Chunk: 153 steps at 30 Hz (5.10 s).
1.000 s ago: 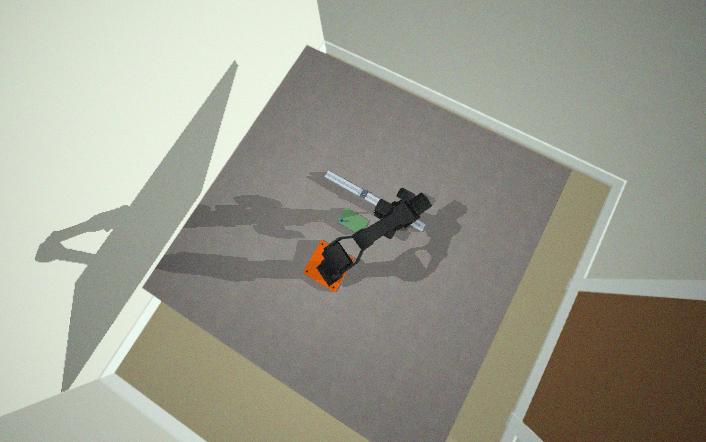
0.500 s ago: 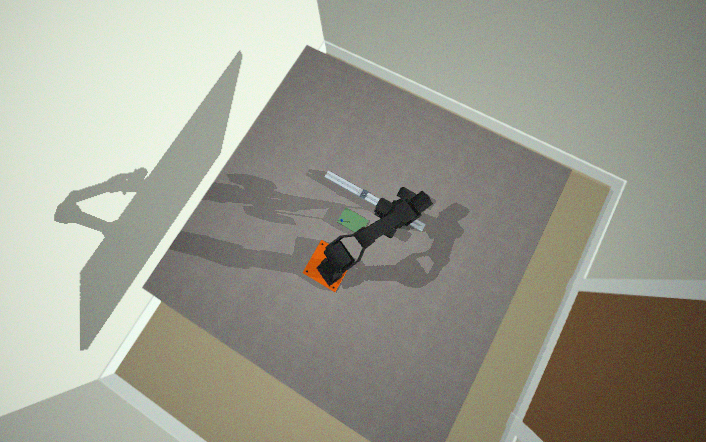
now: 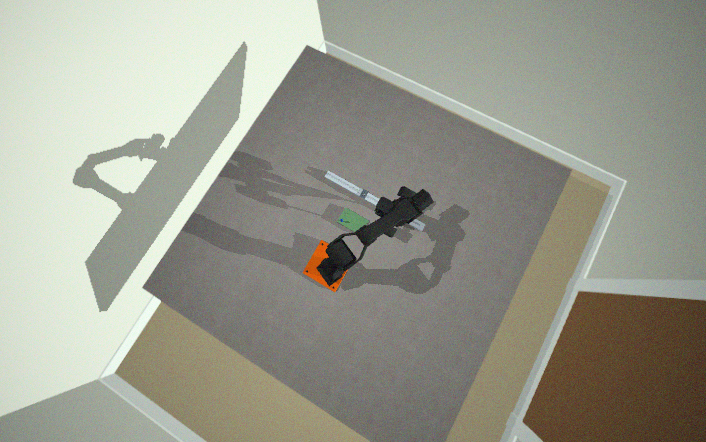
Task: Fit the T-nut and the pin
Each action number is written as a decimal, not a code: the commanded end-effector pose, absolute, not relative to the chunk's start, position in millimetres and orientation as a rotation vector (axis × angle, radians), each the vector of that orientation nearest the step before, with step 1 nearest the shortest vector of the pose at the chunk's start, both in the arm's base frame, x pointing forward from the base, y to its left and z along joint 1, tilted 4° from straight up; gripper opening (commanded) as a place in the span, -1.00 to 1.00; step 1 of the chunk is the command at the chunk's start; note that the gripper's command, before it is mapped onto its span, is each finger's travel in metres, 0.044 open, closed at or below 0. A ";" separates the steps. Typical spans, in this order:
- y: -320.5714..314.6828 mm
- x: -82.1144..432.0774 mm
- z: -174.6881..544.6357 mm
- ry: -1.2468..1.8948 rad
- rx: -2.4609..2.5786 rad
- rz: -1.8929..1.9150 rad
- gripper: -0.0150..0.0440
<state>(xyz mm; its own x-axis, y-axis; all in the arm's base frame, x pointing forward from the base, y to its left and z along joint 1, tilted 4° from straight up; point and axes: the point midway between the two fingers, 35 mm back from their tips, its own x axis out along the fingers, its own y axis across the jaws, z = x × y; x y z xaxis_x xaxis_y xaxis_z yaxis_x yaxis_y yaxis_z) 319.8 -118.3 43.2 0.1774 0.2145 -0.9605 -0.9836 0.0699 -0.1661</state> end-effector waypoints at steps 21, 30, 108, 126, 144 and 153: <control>-119.2 323.3 43.0 0.987 -1.059 1.173 -1.00; -119.2 324.3 43.1 1.000 -1.049 1.185 -1.00; -101.0 332.3 43.3 1.072 -0.990 1.255 -1.00; -77.2 334.2 43.3 1.070 -0.988 1.256 -1.00; -54.5 335.9 43.3 1.069 -0.987 1.256 -1.00; -42.9 336.8 43.3 1.068 -0.986 1.257 -1.00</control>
<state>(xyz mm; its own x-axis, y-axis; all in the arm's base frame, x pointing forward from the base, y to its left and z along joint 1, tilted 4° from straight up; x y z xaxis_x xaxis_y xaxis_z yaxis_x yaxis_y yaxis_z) 337.5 -49.4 44.1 0.0128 0.2232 -0.9747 -0.9974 0.0720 0.0033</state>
